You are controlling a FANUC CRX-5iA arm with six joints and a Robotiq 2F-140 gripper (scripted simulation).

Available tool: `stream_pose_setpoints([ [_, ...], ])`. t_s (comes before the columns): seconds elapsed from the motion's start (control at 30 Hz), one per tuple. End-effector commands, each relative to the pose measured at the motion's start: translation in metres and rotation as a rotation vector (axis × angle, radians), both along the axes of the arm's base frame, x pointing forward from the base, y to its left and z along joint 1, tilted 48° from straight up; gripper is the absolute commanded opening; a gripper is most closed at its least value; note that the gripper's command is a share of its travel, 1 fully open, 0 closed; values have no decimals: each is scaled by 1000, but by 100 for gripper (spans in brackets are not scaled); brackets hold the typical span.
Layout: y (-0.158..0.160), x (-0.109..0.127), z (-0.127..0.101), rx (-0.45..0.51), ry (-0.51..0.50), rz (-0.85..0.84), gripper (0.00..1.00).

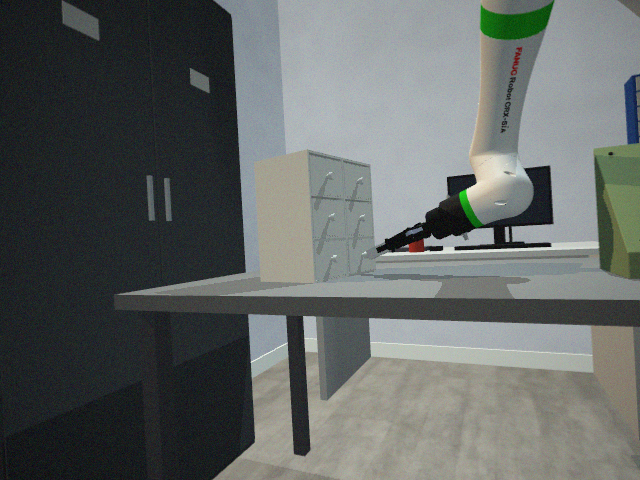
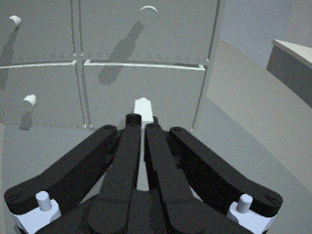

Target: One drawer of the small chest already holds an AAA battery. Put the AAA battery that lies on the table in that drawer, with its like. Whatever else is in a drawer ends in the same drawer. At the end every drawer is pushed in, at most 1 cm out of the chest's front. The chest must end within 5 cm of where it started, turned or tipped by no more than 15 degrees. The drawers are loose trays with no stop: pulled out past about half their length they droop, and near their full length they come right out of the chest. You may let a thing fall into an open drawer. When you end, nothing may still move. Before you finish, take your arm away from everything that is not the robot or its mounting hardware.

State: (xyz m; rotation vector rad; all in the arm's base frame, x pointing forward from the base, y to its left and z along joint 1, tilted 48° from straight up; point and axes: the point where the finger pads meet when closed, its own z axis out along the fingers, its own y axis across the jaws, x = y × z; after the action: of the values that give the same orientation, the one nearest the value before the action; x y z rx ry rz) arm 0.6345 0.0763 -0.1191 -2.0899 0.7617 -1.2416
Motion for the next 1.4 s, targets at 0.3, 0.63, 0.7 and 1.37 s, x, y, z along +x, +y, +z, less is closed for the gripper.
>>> stream_pose_setpoints([
  [0.3,0,-1,0,0,0,0,0],
  [0.63,2,-29,5,0,0,0,0],
  [0.7,2,-38,7,0,0,0,0],
  [1.37,-54,-83,69,0,0,0,0],
])
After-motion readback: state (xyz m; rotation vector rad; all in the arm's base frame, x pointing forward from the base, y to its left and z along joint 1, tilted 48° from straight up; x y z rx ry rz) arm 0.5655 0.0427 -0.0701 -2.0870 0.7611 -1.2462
